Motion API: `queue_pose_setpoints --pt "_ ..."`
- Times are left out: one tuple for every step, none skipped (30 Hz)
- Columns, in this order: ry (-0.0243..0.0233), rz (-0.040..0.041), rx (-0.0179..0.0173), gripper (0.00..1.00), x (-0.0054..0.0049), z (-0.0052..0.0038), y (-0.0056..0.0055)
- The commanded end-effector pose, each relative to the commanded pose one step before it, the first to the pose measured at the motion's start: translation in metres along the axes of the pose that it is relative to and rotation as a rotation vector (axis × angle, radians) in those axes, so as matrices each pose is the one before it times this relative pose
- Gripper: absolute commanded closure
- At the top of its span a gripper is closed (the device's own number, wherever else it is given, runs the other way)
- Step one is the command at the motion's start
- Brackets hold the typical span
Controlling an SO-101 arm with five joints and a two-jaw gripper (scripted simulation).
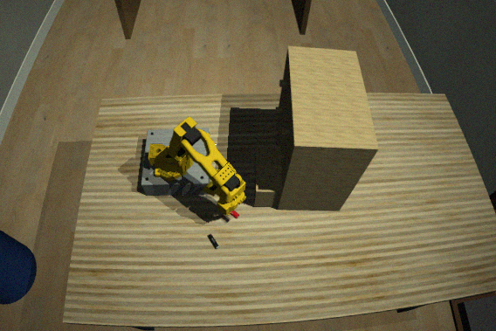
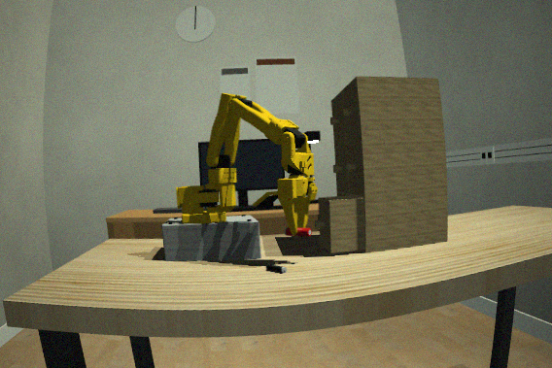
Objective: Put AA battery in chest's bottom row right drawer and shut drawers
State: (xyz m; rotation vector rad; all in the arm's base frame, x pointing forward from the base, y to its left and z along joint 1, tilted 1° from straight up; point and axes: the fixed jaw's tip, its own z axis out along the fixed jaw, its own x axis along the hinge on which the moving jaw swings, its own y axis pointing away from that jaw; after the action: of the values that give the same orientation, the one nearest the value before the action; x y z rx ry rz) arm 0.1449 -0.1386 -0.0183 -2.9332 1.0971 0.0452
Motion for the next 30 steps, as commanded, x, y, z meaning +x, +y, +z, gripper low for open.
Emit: queue_pose_setpoints --pt "0.02256 -0.00136 0.00105 1.00 0.00125 -0.003190 -0.00267" --pt "-0.00001 0.00000 0.00000 1.00 0.00000 0.000001 0.00000" --pt "0.00001 0.00000 0.00000 1.00 0.00000 -0.000001 0.00000" --pt "-0.00001 0.00000 0.00000 1.00 0.00000 0.000001 0.00000" --pt "0.00001 0.00000 0.00000 1.00 0.00000 -0.000001 0.00000" --pt "-0.00001 0.00000 0.00000 1.00 0.00000 0.000001 0.00000" --pt "0.00001 0.00000 0.00000 1.00 0.00000 -0.000001 0.00000" --pt "-0.00001 0.00000 0.00000 1.00 0.00000 0.000001 0.00000" --pt "0.00001 0.00000 0.00000 1.00 0.00000 -0.000001 0.00000" --pt "0.00000 0.00000 0.00000 1.00 0.00000 0.000000 0.00000" --pt "0.00000 0.00000 0.00000 1.00 0.00000 0.000000 0.00000" --pt "0.00007 -0.02207 -0.00017 1.00 -0.00214 -0.000163 -0.00441" --pt "0.00009 -0.02207 -0.00017 1.00 -0.00216 -0.000138 -0.00436" --pt "0.00007 -0.02207 -0.00017 1.00 -0.00218 -0.000111 -0.00430" --pt "0.00009 -0.02207 -0.00017 1.00 -0.00220 -0.000086 -0.00425" --pt "0.00007 -0.02207 -0.00017 1.00 -0.00223 -0.000058 -0.00420" --pt "0.00009 -0.02207 -0.00016 1.00 -0.00224 -0.000033 -0.00415" --pt "0.00007 -0.02207 -0.00016 1.00 -0.00226 -0.000005 -0.00409" --pt "0.00009 -0.02207 -0.00016 1.00 -0.00228 0.000021 -0.00404" --pt "0.00007 -0.02207 -0.00016 1.00 -0.00230 0.000050 -0.00399" --pt "0.00009 -0.02207 -0.00016 1.00 -0.00232 0.000076 -0.00393" --pt "0.00007 -0.02207 -0.00015 1.00 -0.00234 0.000105 -0.00388" --pt "0.00009 -0.02207 -0.00015 1.00 -0.00235 0.000132 -0.00383" --pt "-0.00001 0.00000 0.00000 1.00 0.00000 0.000001 0.00000" --pt "0.00001 0.00000 0.00000 1.00 0.00000 -0.000001 0.00000" --pt "-0.00001 0.00000 0.00000 1.00 0.00000 0.000001 0.00000" --pt "0.00000 0.00000 0.00000 1.00 0.00000 0.000000 0.00000" --pt "0.00000 0.00000 0.00000 1.00 0.00000 0.000000 0.00000" --pt "0.00016 -0.02614 -0.00018 1.00 -0.00083 -0.000061 -0.00451" --pt "0.00015 -0.02614 -0.00017 1.00 -0.00083 -0.000054 -0.00448"
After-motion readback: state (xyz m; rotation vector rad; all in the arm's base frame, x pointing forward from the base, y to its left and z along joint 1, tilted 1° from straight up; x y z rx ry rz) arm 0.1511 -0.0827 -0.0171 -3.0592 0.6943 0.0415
